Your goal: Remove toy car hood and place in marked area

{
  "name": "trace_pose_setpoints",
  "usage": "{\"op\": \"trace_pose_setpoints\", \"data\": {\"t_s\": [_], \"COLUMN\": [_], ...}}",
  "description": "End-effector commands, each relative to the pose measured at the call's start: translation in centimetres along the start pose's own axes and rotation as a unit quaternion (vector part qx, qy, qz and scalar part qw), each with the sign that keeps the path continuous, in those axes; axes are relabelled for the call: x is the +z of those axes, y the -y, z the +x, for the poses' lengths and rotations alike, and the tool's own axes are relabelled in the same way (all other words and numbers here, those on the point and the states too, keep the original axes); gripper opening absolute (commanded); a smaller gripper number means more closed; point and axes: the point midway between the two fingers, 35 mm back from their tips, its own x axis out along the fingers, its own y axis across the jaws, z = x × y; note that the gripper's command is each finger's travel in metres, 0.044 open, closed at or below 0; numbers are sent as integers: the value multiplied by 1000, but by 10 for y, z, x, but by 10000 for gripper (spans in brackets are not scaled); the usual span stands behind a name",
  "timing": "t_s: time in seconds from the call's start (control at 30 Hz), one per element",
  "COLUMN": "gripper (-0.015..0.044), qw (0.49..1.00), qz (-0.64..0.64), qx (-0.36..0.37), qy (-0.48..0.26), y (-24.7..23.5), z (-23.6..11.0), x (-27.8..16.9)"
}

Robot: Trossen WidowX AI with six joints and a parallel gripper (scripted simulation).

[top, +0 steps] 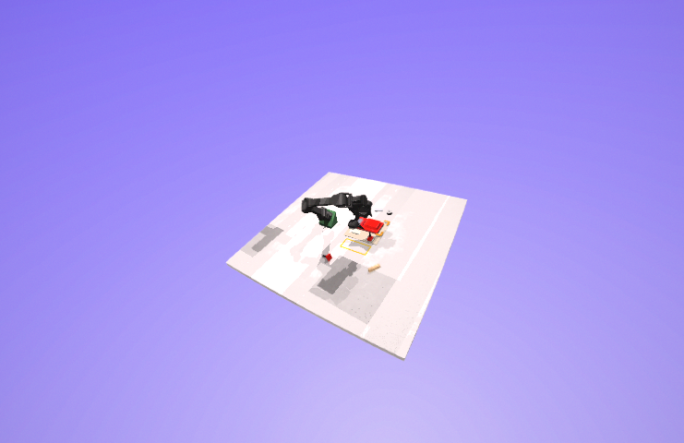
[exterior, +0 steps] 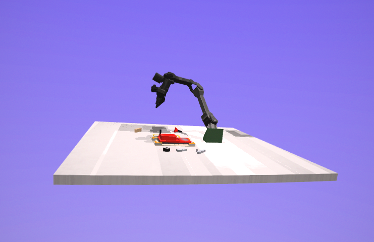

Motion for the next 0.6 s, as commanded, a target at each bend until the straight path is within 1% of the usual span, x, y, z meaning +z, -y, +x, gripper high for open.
{"op": "trace_pose_setpoints", "data": {"t_s": [0.0,0.3,0.57], "gripper": [440,440,440], "qw": [998,985,966], "qz": [-22,-64,-103], "qx": [-23,-85,-152], "qy": [-51,-134,-182], "y": [-35,-92,-127], "z": [31,83,118], "x": [-21,-72,-126]}}
